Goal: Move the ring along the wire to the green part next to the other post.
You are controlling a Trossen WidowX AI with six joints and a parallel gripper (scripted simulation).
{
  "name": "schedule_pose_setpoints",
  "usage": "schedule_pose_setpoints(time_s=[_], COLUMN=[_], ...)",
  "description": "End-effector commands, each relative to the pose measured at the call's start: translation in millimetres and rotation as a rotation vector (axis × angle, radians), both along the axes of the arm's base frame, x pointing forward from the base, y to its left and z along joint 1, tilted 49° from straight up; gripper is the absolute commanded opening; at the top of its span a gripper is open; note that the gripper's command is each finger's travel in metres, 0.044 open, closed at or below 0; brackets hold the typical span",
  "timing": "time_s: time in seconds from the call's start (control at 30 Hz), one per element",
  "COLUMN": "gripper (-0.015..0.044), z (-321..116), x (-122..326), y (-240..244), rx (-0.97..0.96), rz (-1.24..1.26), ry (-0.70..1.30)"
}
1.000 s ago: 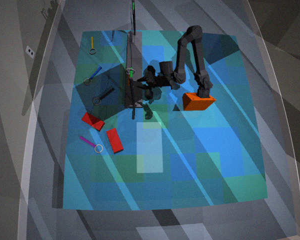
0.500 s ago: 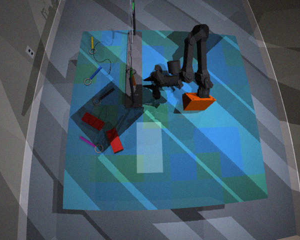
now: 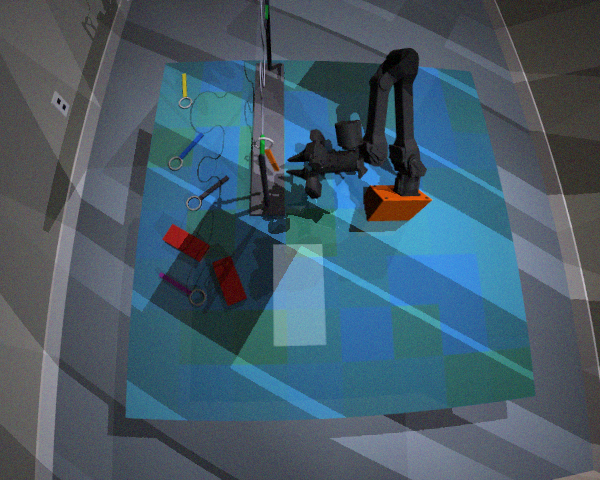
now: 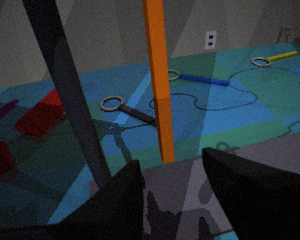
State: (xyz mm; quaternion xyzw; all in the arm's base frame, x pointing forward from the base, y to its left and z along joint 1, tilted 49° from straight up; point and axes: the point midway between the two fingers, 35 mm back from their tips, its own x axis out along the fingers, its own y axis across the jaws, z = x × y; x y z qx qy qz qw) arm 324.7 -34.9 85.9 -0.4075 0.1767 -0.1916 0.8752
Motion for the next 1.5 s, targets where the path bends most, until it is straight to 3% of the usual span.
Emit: schedule_pose_setpoints(time_s=[0.0, 0.47, 0.67, 0.83, 1.47], gripper=[0.016, 0.016, 0.0318, 0.044, 0.044], z=[1, 1, 4, 4, 4], x=[-1, -1, -42, -44, -44], y=[0, 0, 17, 17, 17], rx=[0.004, 0.004, -0.002, -0.003, -0.003], rz=[-0.004, -0.004, 0.0, 0.0, 0.0], ry=[-0.004, -0.004, -0.001, -0.001, -0.001])
